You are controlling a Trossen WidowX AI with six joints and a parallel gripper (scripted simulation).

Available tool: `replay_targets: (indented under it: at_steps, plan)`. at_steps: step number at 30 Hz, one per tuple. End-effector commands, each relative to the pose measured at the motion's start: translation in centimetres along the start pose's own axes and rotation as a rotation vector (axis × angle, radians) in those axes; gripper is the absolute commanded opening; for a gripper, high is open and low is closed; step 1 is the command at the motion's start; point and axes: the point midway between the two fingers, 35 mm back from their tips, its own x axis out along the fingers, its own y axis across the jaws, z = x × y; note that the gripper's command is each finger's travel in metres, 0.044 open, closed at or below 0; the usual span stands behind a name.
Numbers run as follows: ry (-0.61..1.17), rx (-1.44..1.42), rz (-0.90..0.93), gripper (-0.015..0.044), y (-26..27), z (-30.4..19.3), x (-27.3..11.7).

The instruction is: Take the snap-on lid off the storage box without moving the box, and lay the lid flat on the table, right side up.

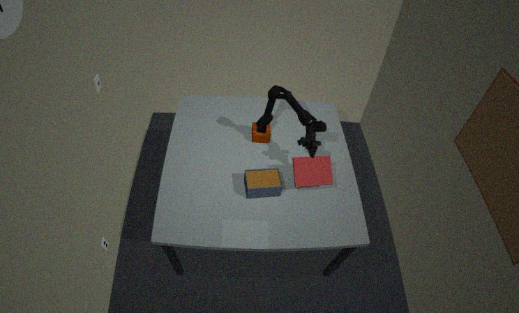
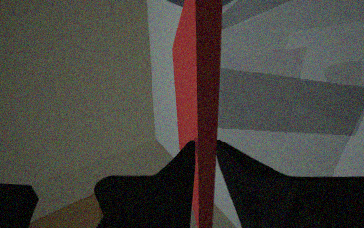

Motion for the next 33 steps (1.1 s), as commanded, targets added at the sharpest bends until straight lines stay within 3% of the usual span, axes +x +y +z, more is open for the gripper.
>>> replay_targets:
  at_steps: [1,33]
  plan:
    - [-0.005,0.005,0.008,0.0,-0.2,0.1,0.2]
    - [-0.005,0.005,0.008,0.0,-2.1,0.1,1.9]
